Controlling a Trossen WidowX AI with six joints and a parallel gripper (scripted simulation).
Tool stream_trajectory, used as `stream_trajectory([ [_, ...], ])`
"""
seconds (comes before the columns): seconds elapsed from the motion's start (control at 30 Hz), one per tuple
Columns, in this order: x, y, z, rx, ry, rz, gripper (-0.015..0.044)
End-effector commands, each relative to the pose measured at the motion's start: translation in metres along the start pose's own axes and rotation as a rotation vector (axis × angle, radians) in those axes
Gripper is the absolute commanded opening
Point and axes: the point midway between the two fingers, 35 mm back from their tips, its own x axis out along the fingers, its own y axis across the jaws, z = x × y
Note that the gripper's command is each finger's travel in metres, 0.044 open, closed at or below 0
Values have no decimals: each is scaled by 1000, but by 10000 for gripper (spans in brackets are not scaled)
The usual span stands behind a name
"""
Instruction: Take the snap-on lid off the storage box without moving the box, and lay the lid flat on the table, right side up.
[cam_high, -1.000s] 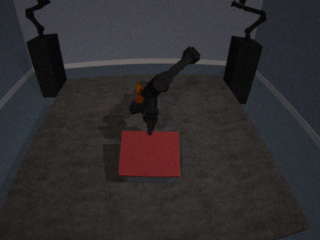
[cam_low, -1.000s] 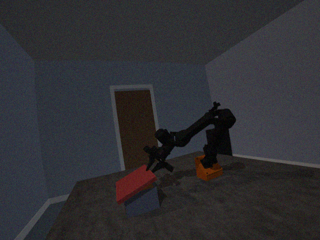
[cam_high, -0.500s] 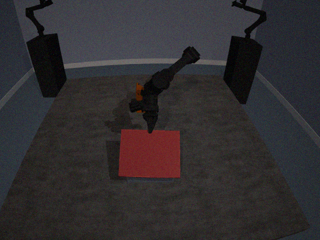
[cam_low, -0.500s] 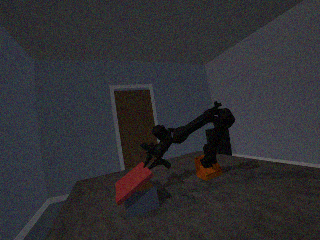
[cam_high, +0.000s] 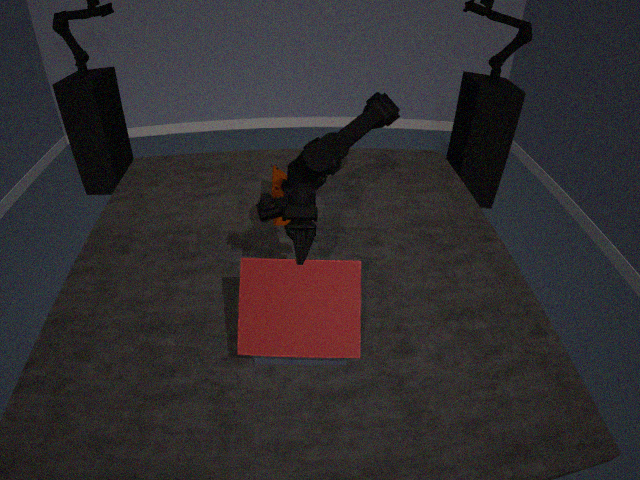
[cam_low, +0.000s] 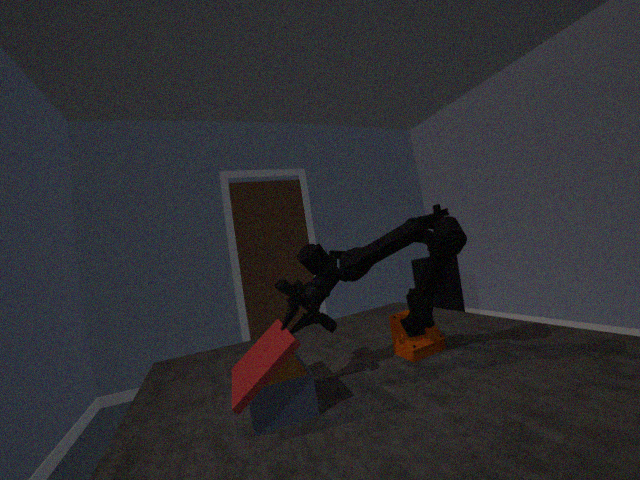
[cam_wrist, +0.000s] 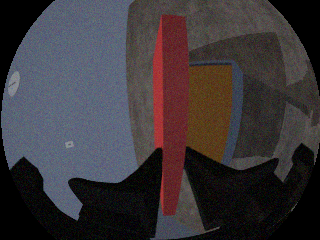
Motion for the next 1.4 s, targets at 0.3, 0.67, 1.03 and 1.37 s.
stream_trajectory([
  [0.3,-2,26,0,-9,-2,11,0],
  [0.67,-11,37,0,-9,-3,11,0],
  [1.03,-21,47,0,-9,-3,11,0],
  [1.37,-29,57,0,-9,-4,11,0],
])
